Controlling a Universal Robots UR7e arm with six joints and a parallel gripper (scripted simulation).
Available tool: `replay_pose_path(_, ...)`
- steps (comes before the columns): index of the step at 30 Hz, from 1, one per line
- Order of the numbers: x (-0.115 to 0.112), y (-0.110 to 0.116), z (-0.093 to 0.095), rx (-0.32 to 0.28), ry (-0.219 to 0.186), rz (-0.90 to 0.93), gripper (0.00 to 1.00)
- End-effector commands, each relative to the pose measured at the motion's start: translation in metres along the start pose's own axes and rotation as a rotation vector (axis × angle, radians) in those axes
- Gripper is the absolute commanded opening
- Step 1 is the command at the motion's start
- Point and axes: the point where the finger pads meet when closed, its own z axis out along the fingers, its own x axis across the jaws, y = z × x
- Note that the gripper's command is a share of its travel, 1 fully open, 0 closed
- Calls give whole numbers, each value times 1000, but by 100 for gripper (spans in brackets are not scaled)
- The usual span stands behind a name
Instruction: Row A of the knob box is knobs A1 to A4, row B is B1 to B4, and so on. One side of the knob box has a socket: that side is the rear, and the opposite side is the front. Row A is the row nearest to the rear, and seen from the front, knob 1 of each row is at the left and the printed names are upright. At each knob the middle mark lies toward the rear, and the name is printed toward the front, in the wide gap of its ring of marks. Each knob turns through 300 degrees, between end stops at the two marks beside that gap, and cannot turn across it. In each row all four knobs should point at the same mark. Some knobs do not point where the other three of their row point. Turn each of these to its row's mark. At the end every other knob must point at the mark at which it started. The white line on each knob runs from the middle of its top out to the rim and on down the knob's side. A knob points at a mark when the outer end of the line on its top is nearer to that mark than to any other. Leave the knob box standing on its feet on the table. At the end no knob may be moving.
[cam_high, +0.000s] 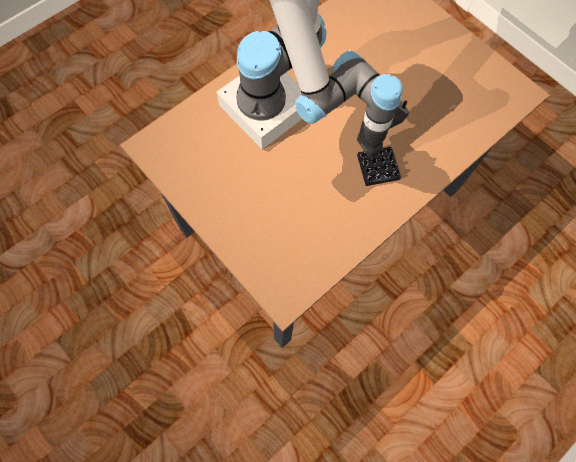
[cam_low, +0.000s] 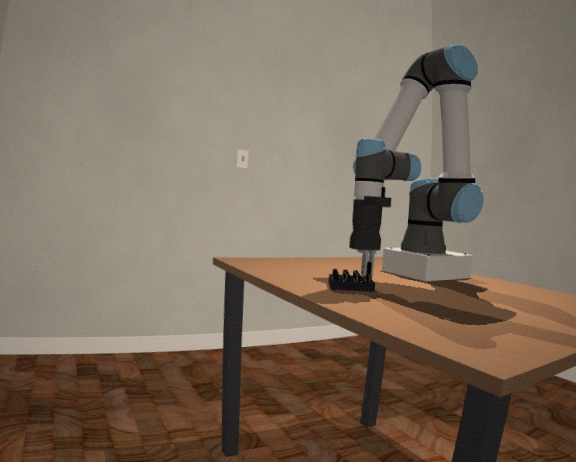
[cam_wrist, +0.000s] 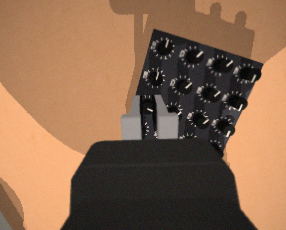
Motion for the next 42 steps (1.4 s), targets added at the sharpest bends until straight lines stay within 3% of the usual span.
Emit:
replay_pose_path(1, 0, 0, 0, 2, 1, -109, 30)
replay_pose_path(42, 0, 0, 0, 2, 2, -877, 30)
